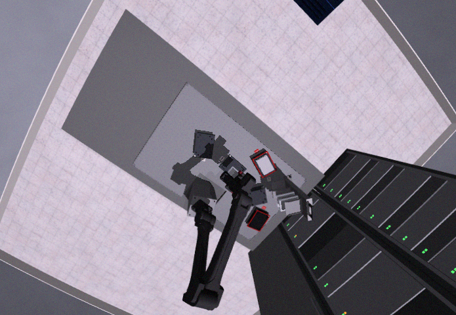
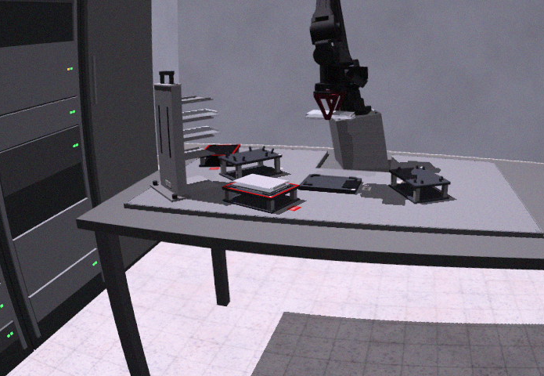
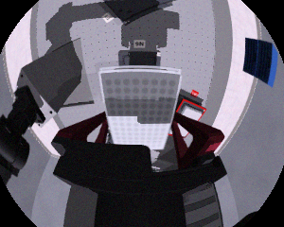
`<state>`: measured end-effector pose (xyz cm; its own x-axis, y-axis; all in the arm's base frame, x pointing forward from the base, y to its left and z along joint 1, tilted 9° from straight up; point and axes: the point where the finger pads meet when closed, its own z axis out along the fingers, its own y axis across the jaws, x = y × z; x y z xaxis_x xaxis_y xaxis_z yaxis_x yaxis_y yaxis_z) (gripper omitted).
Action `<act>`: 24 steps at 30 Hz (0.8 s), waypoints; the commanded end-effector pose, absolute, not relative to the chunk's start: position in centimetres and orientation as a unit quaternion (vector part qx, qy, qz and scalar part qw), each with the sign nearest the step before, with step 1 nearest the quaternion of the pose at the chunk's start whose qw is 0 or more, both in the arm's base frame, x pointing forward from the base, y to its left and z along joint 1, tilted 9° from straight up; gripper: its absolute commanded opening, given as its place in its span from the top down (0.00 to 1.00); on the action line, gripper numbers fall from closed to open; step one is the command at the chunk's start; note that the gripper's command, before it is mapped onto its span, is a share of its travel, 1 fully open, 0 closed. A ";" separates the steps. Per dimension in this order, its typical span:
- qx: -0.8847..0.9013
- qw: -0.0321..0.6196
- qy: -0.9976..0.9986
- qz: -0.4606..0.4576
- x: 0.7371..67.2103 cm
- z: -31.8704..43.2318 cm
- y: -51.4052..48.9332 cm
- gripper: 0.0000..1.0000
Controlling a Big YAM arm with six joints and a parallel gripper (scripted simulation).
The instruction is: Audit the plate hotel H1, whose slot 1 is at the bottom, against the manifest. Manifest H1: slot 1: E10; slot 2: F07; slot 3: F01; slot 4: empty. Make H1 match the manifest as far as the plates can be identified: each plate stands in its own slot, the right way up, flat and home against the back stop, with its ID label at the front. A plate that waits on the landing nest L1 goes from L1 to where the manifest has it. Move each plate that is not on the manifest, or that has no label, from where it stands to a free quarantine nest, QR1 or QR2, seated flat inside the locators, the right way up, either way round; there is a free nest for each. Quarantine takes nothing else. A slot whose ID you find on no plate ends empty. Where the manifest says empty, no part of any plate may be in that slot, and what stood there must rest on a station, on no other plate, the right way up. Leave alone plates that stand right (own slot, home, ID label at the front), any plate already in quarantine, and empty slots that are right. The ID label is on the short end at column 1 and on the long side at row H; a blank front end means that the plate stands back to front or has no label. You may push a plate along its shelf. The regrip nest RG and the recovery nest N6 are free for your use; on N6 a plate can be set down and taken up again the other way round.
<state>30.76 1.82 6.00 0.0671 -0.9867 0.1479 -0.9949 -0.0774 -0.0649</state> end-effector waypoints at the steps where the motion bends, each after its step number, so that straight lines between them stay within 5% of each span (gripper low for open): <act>1: 0.730 0.024 -0.679 0.077 31.1 5.1 1.5 0.14; 24: 0.732 0.024 -0.676 0.076 31.4 -0.5 0.9 0.14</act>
